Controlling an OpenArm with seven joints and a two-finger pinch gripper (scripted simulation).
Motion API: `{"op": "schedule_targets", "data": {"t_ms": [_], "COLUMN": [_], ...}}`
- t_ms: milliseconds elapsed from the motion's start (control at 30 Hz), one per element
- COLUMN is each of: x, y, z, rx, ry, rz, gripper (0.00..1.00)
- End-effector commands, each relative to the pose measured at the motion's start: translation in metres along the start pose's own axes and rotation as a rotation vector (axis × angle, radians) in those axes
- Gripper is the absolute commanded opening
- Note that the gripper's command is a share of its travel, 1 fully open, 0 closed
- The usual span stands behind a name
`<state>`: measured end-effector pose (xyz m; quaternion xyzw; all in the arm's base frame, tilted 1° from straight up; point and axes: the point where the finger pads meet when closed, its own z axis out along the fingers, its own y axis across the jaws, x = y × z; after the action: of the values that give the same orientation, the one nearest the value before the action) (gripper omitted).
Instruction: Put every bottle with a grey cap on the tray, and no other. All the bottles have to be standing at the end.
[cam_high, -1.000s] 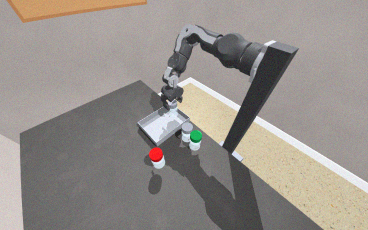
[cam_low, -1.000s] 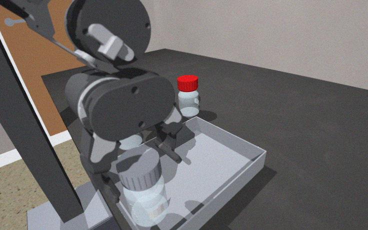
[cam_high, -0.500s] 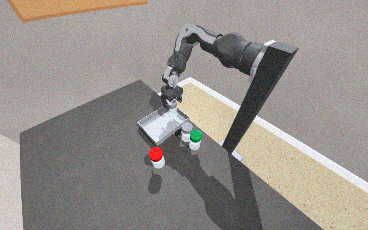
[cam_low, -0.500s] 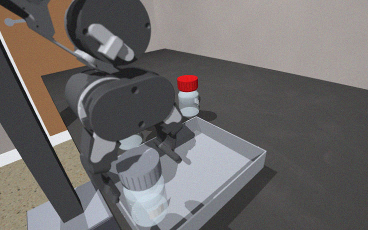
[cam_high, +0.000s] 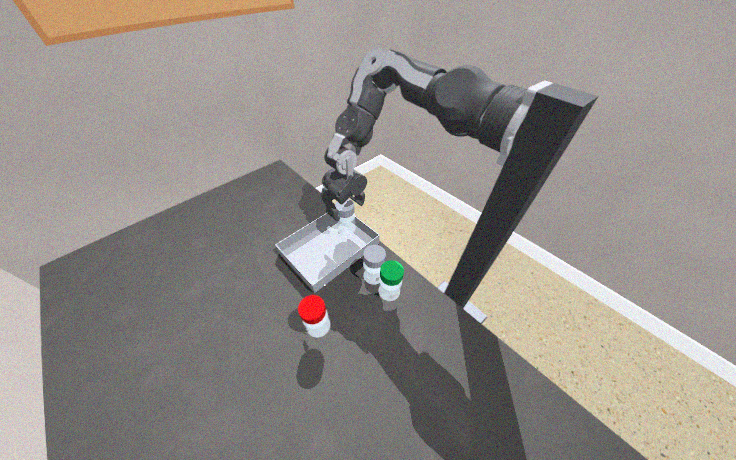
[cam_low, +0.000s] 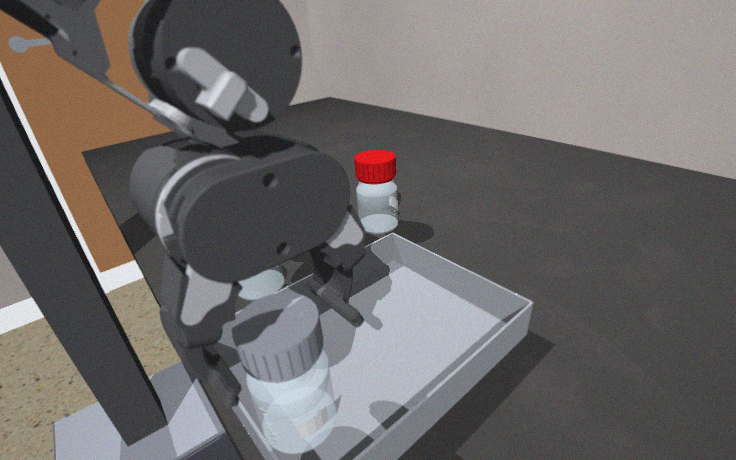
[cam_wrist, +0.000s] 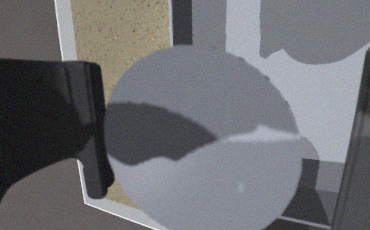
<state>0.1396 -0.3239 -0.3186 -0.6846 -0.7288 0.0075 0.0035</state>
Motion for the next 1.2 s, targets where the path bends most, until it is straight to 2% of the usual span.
{"op": "schedule_targets", "data": {"t_ms": [0, 600, 933, 1167], "x": [0.0, 0.0, 0.0, 0.0], "y": [0.001, 0.001, 0.001, 0.001], "z": [-0.001, -0.001, -0.016, -0.016], "rx": [-0.003, -0.003, -0.003, -0.003], "ry": [-0.001, -0.001, -0.003, -0.003], "rz": [0.0, 0.0, 0.001, 0.001], "gripper": [0.52, 0.52, 0.52, 0.52]}}
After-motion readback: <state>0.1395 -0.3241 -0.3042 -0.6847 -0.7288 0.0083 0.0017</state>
